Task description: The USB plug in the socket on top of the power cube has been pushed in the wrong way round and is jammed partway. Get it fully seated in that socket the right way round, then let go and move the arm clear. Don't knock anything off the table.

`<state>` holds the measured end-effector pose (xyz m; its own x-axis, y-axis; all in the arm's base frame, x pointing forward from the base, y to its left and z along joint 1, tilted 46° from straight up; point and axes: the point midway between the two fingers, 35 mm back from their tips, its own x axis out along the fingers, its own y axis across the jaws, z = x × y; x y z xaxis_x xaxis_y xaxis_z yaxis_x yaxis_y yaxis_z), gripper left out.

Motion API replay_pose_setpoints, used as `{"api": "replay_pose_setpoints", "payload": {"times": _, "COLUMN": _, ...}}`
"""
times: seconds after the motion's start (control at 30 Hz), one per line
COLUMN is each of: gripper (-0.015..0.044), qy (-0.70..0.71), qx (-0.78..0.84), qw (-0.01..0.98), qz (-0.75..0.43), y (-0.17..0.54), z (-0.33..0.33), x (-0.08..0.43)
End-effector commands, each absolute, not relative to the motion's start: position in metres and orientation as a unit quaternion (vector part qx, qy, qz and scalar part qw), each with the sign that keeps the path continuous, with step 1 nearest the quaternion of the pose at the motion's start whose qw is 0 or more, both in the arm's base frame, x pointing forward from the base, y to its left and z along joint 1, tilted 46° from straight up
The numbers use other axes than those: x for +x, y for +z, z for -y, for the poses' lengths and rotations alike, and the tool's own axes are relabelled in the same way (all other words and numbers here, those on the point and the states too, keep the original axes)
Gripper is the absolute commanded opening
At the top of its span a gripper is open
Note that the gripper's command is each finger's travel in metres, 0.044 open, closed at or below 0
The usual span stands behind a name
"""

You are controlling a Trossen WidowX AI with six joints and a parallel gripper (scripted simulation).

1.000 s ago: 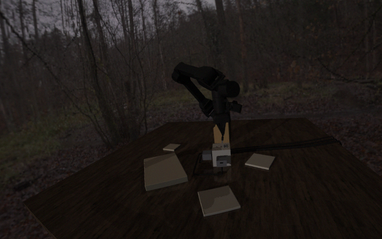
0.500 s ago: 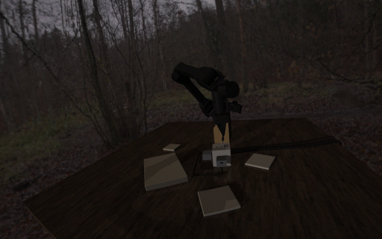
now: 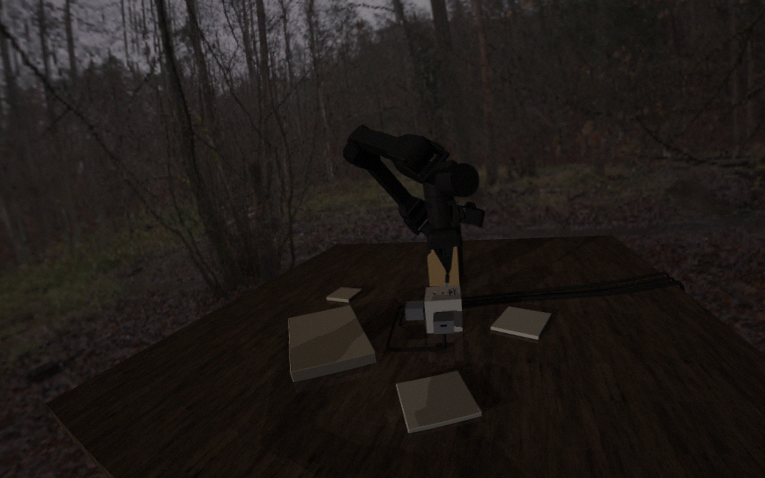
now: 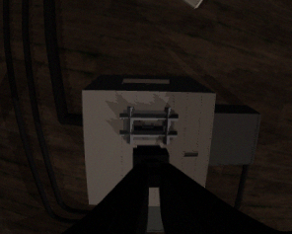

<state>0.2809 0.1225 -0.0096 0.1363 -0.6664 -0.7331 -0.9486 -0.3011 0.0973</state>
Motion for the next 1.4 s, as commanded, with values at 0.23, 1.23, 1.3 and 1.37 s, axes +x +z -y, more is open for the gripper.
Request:
{"api": "replay_pose_setpoints", "payload": {"times": 0.23, "gripper": 0.0000, "qy": 0.357, "qx": -0.723, "qw": 0.206, "qz": -0.554, "y": -0.0117, "z": -0.1229, "x": 0.2806}}
{"api": "replay_pose_setpoints", "payload": {"times": 1.23, "gripper": 0.0000, "qy": 0.364, "qx": -0.719, "qw": 0.215, "qz": -0.552, "y": -0.0157, "z": -0.1218, "x": 0.2810}}
{"api": "replay_pose_setpoints", "payload": {"times": 1.3, "gripper": 0.0000, "qy": 0.364, "qx": -0.718, "qw": 0.216, "qz": -0.552, "y": -0.0159, "z": -0.1218, "x": 0.2810}}
{"api": "replay_pose_setpoints", "payload": {"times": 1.37, "gripper": 0.0000, "qy": 0.365, "qx": -0.718, "qw": 0.217, "qz": -0.552, "y": -0.0162, "z": -0.1217, "x": 0.2810}}
